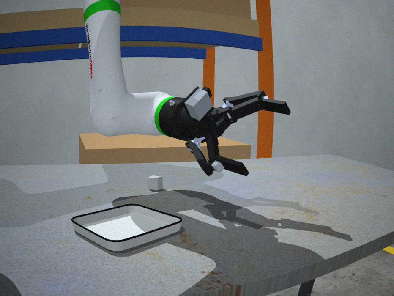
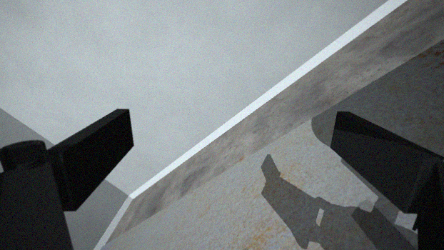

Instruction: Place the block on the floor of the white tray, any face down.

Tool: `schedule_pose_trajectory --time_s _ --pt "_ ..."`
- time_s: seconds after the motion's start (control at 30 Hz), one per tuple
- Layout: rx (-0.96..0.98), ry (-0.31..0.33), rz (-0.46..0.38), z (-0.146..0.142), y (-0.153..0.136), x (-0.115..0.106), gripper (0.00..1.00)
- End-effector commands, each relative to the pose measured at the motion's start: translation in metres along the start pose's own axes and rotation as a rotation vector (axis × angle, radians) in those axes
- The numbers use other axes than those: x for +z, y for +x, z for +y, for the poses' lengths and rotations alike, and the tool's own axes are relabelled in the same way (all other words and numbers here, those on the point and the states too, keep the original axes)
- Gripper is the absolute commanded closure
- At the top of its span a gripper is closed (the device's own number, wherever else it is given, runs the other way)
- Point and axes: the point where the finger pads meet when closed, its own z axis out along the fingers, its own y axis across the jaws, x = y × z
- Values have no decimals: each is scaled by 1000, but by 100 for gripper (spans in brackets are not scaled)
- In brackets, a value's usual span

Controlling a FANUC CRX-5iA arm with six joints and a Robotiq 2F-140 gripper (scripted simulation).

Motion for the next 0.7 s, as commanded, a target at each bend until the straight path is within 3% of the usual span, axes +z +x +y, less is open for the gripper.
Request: schedule_pose_trajectory --time_s 0.0,0.53,0.57,0.67 --pt "1 0 1 -1 0 0 0" --pt "1 0 1 -1 0 0 0" --pt "1 0 1 -1 0 0 64" --pt "-1 0 2 -2 1 0 64"
